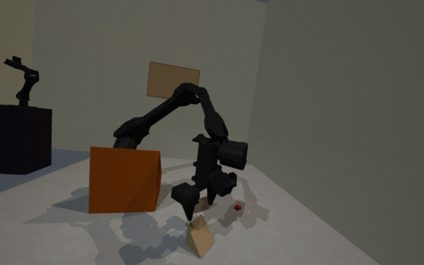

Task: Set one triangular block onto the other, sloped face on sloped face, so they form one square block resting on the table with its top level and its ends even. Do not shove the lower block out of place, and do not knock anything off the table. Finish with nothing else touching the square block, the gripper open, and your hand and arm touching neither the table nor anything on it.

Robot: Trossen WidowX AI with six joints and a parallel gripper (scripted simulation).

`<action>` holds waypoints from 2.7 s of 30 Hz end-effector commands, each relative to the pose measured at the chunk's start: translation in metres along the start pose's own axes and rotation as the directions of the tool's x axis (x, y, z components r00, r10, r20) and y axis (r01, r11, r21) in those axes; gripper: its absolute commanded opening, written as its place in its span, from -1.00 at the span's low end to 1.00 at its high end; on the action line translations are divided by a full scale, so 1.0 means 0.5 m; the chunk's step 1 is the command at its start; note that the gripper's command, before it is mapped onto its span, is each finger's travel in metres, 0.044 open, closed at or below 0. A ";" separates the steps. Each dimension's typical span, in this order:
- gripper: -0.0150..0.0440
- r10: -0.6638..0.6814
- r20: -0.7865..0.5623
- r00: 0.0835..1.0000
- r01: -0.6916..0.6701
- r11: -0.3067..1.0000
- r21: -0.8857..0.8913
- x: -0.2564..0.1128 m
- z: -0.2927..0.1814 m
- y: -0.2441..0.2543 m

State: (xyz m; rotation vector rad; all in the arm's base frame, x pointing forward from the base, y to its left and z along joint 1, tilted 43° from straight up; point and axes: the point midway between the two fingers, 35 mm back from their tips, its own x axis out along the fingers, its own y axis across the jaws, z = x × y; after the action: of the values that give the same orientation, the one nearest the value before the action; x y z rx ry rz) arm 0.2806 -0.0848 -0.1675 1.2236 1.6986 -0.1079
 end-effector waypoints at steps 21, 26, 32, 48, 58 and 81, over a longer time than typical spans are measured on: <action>1.00 0.001 -0.007 1.000 -0.001 1.000 0.005 0.083 0.002 0.006; 1.00 0.002 -0.007 1.000 -0.002 1.000 0.007 0.099 0.002 0.008; 1.00 0.003 -0.007 1.000 -0.003 1.000 0.008 0.119 0.001 0.009; 1.00 0.006 -0.009 1.000 -0.006 1.000 0.011 0.171 -0.003 0.011; 0.91 0.007 -0.011 1.000 -0.007 1.000 0.012 0.194 -0.006 0.012; -0.49 0.005 -0.008 1.000 -0.005 1.000 0.009 0.133 -0.004 0.011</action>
State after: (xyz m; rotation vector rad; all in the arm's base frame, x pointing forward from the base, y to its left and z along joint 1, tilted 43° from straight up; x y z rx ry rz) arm 0.2801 -0.0260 -0.2234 1.2465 1.7198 -0.1091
